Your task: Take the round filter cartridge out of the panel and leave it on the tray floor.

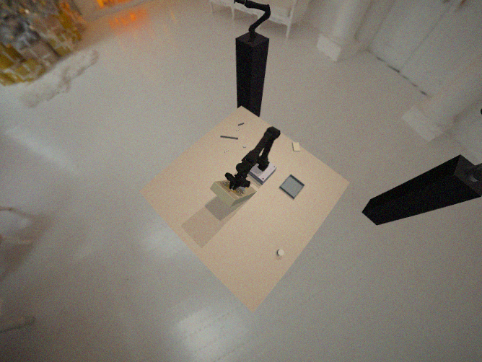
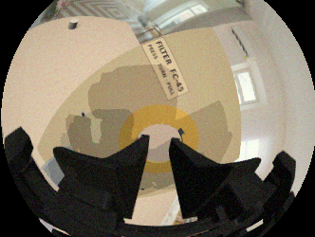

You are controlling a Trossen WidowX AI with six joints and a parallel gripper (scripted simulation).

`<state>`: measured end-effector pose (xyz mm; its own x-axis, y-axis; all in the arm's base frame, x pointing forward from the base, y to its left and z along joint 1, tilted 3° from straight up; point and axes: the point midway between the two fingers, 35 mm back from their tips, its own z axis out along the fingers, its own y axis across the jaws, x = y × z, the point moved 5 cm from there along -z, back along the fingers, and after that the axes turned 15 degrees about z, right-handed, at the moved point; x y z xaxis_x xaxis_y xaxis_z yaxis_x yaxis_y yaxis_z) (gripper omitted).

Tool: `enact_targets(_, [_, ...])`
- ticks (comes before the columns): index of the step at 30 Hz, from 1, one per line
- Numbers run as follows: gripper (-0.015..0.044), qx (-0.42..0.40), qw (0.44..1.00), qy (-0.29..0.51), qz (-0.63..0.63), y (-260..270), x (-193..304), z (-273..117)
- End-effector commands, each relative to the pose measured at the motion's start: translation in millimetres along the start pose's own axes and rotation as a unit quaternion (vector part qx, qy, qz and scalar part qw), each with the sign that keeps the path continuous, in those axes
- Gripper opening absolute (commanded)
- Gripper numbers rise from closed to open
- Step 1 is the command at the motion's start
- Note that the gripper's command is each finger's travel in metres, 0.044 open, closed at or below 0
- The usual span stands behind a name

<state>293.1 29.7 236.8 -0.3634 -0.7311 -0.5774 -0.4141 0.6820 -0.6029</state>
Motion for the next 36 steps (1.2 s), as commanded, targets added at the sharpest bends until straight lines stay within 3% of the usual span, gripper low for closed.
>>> enact_targets(1, [0.0000, 0.002, 0.997, 0.002, -0.080, -0.7, 0.2, 5.2])
enact_targets(23, [0.0000, 0.001, 0.897, 0.003, -0.442, -0.7, 0.3, 5.7])
enact_targets(36, [0.0000, 0.001, 0.923, 0.003, -0.385, -0.8, 0.3, 6.7])
